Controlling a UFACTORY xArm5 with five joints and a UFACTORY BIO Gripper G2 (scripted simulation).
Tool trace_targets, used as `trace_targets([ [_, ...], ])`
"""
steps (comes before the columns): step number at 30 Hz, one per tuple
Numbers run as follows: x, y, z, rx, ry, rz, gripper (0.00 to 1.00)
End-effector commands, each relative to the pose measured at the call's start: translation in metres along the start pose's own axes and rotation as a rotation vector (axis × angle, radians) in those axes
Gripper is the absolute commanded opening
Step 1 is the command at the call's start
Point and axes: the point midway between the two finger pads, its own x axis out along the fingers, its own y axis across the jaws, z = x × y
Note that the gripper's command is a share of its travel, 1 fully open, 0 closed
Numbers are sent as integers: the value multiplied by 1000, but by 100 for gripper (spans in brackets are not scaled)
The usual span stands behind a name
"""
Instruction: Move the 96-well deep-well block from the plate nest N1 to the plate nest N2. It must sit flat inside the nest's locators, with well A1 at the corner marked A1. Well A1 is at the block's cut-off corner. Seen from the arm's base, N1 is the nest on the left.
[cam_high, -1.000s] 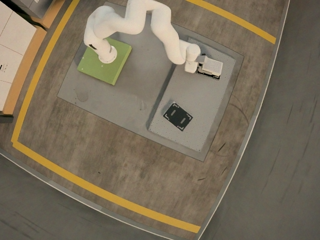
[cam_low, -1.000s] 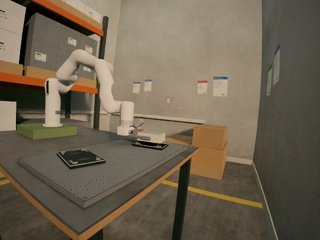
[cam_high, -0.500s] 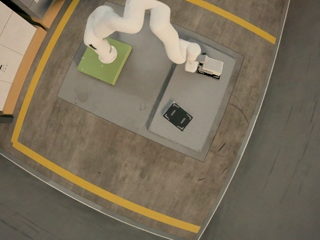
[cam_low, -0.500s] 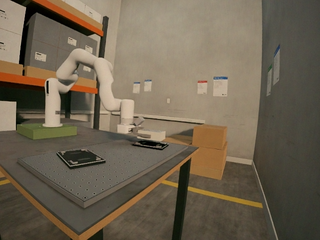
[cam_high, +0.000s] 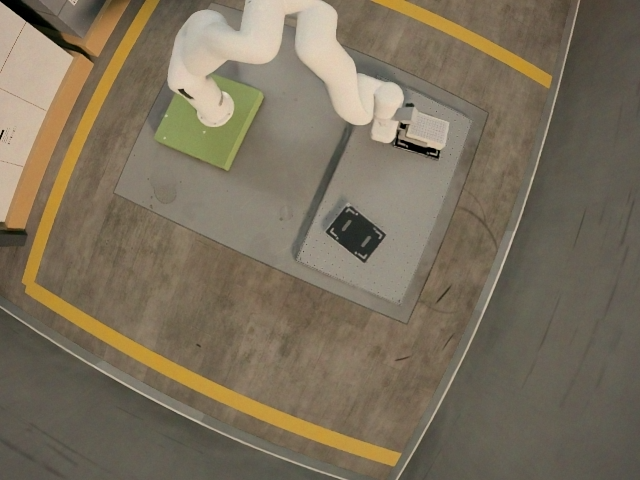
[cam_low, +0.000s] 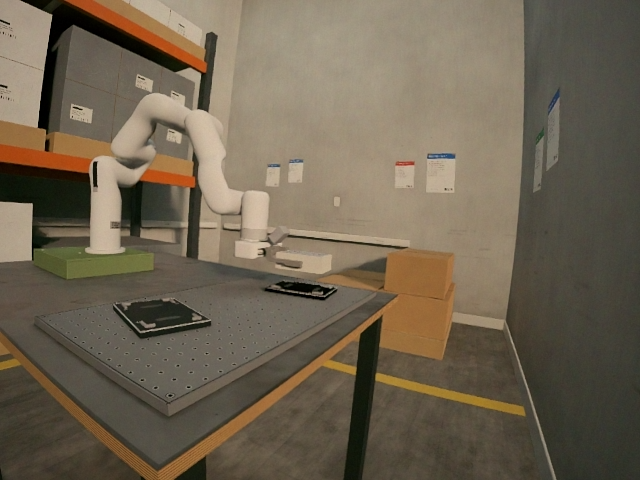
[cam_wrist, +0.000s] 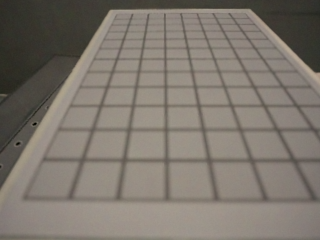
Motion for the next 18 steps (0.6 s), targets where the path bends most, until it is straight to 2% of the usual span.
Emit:
trace_targets([
  [1, 1, 0, 8, -7, -6, 0, 0],
  [18, 1, 0, 32, -7, -6, 0, 0],
])
